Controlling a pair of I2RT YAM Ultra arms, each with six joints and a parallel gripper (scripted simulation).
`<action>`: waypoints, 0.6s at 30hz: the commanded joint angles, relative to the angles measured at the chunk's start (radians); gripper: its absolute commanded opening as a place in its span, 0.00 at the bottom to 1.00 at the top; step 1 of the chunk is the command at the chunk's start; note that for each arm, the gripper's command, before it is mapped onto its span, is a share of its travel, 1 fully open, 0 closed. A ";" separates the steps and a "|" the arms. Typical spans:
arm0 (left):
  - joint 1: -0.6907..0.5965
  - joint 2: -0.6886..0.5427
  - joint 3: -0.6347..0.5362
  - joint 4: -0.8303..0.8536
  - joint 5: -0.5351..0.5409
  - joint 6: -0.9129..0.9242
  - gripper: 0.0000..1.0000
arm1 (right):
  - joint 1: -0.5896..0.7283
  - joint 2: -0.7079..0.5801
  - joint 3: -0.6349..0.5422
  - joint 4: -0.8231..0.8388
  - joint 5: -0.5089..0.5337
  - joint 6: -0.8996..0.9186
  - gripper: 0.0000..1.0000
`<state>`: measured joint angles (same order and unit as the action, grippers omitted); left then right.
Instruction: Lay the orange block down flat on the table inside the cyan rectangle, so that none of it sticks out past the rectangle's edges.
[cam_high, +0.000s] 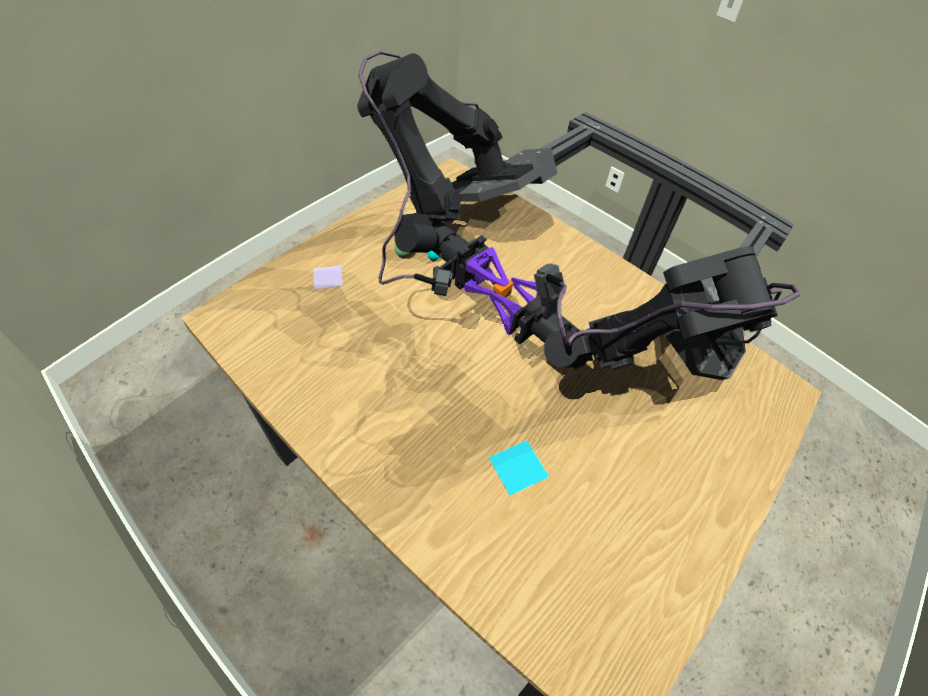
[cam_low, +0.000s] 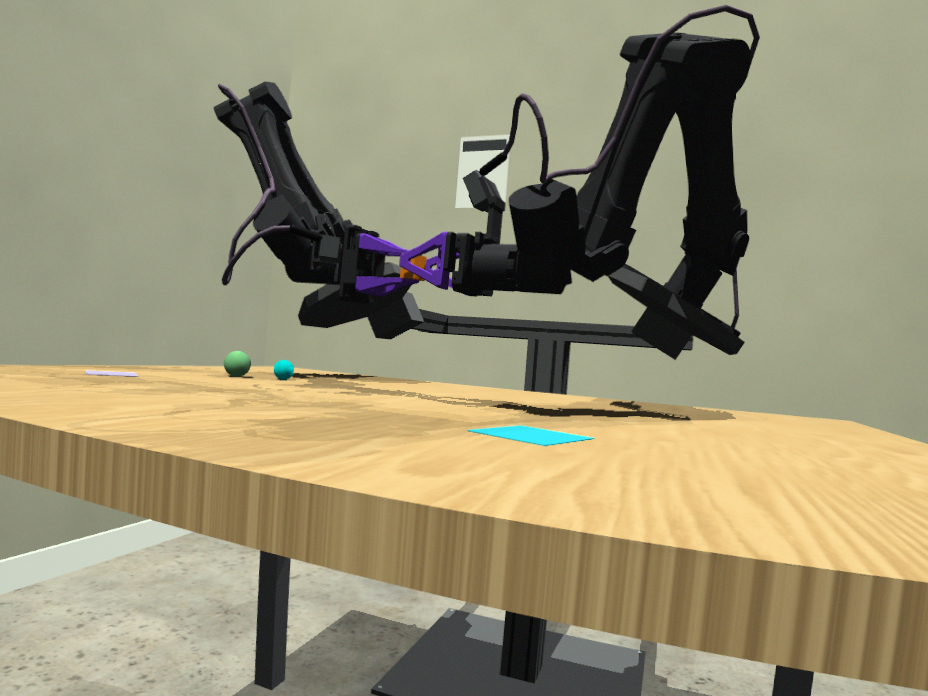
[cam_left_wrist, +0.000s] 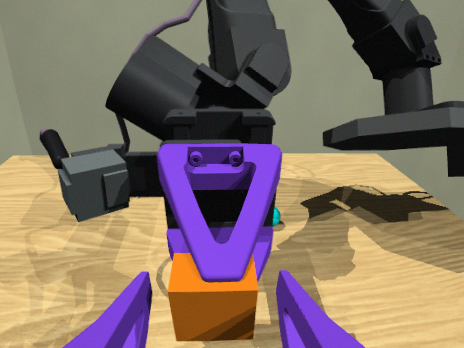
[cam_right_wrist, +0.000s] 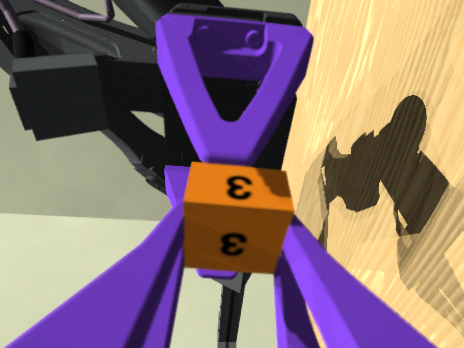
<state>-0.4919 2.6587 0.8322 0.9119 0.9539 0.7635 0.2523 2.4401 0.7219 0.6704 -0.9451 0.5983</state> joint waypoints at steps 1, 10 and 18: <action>-0.011 0.019 0.026 0.021 0.000 -0.026 0.47 | 0.018 -0.026 0.020 0.021 -0.021 0.003 0.27; -0.011 0.020 0.025 0.011 0.000 -0.027 0.39 | 0.012 -0.016 0.010 0.020 -0.021 0.000 0.27; -0.009 0.020 0.025 0.011 0.000 -0.024 0.27 | 0.012 -0.016 0.010 0.020 -0.021 0.000 0.27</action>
<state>-0.4931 2.6598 0.8326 0.9222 0.9539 0.7444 0.2523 2.4401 0.7219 0.6746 -0.9447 0.5980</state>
